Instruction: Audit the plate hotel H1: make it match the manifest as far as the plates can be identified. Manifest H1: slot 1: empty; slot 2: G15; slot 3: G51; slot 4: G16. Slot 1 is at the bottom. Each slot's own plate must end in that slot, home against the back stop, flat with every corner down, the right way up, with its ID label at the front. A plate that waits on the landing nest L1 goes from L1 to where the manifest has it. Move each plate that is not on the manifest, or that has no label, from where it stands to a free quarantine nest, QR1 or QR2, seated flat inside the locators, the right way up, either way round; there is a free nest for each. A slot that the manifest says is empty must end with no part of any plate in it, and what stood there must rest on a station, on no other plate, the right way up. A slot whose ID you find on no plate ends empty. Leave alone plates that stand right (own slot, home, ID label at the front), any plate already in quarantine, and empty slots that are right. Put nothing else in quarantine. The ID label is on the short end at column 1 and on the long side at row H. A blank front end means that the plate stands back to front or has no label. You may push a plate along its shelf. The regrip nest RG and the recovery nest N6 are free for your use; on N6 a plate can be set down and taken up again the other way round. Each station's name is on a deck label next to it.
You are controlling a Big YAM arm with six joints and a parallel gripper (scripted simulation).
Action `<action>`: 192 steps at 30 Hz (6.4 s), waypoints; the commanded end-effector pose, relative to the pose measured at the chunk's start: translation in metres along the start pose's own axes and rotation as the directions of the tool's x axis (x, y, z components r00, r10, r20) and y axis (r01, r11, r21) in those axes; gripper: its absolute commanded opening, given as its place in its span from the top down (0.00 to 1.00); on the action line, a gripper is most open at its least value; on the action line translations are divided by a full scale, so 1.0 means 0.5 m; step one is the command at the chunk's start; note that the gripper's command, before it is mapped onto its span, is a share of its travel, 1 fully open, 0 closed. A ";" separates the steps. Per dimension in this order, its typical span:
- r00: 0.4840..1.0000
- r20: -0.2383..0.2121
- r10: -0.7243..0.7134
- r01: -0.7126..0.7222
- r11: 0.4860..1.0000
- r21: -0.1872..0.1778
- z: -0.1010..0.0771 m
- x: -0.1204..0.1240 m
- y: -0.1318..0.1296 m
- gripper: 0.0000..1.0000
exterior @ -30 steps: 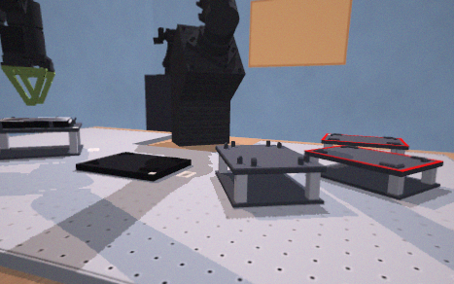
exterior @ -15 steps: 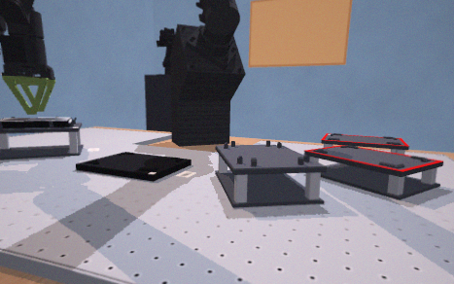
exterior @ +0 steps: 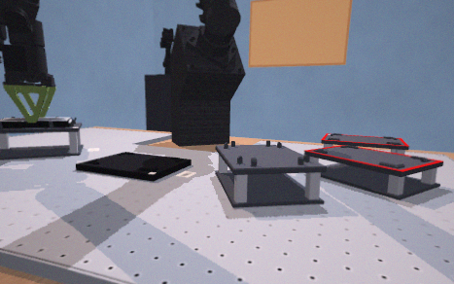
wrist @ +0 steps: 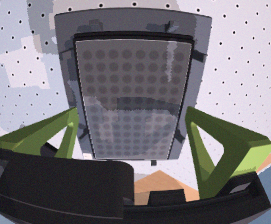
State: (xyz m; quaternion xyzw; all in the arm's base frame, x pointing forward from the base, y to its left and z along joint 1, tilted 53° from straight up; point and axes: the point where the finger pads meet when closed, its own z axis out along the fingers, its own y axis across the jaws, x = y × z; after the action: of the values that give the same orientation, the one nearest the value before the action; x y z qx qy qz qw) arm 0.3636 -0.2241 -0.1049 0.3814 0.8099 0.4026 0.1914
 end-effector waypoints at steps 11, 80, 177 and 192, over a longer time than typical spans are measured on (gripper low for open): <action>1.000 0.022 0.010 -0.010 1.000 -0.001 0.009 -0.016 0.000 0.00; 0.999 0.049 -0.004 0.004 1.000 0.003 -0.098 -0.036 0.002 0.14; 0.942 0.009 -0.335 0.335 0.942 0.003 -0.341 0.025 0.145 0.14; 0.906 0.008 -0.423 0.423 0.906 0.003 -0.340 0.042 0.238 0.14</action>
State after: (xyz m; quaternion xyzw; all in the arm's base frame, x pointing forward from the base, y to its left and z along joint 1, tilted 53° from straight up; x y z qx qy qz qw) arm 0.2977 -0.2483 0.0800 0.1944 0.8735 0.3528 0.2734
